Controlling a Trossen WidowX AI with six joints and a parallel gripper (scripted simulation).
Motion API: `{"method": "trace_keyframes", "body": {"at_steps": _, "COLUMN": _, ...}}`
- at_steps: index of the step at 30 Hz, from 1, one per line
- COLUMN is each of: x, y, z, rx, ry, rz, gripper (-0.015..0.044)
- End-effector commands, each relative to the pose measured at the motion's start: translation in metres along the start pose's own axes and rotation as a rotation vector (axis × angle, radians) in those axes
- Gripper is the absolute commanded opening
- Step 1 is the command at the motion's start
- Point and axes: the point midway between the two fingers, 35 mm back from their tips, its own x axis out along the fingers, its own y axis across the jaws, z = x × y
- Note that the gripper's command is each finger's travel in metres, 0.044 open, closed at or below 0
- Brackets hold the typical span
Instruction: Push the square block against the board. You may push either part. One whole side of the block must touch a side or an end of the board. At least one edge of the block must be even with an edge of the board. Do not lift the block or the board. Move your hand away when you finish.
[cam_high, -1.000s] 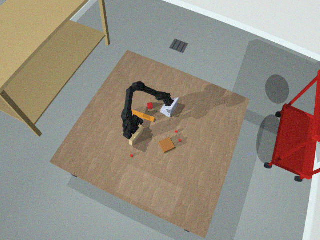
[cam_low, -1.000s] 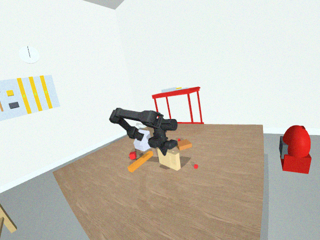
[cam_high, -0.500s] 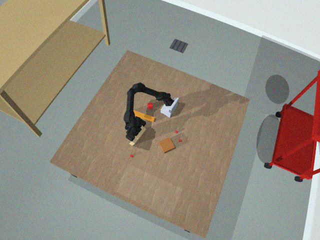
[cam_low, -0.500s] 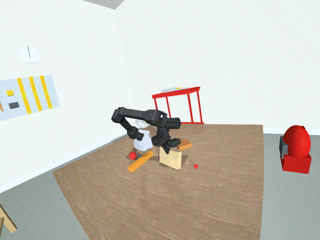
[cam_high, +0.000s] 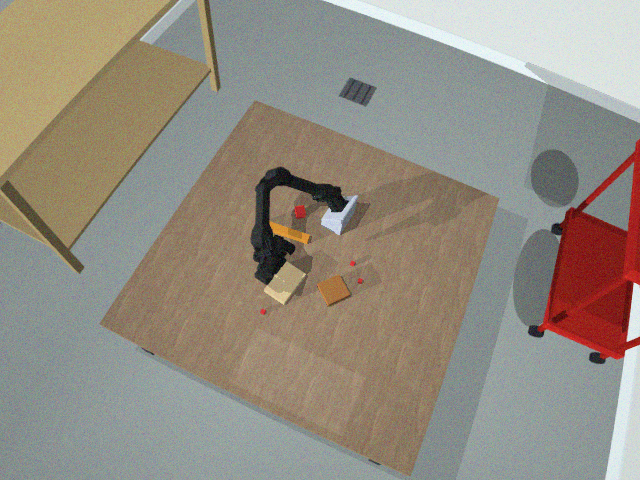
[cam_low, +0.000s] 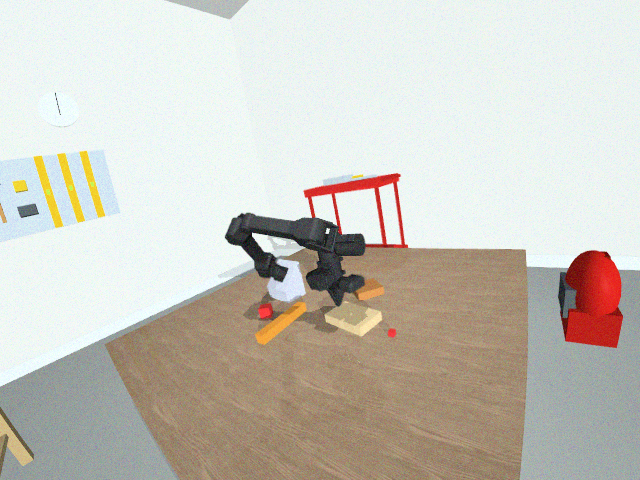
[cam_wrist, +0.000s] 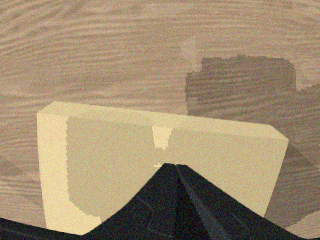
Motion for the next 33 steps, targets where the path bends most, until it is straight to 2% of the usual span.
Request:
{"method": "trace_keyframes", "body": {"at_steps": 1, "x": 0.001, "y": 0.000, "z": 0.006, "rx": 0.004, "ry": 0.003, "rz": -0.003, "gripper": 0.0000}}
{"method": "trace_keyframes", "body": {"at_steps": 28, "x": 0.001, "y": 0.000, "z": 0.048, "rx": 0.004, "ry": 0.000, "rz": -0.003, "gripper": 0.0000}}
{"method": "trace_keyframes", "body": {"at_steps": 33, "x": -0.041, "y": 0.002, "z": 0.042, "rx": 0.004, "ry": 0.004, "rz": -0.003, "gripper": 0.0000}}
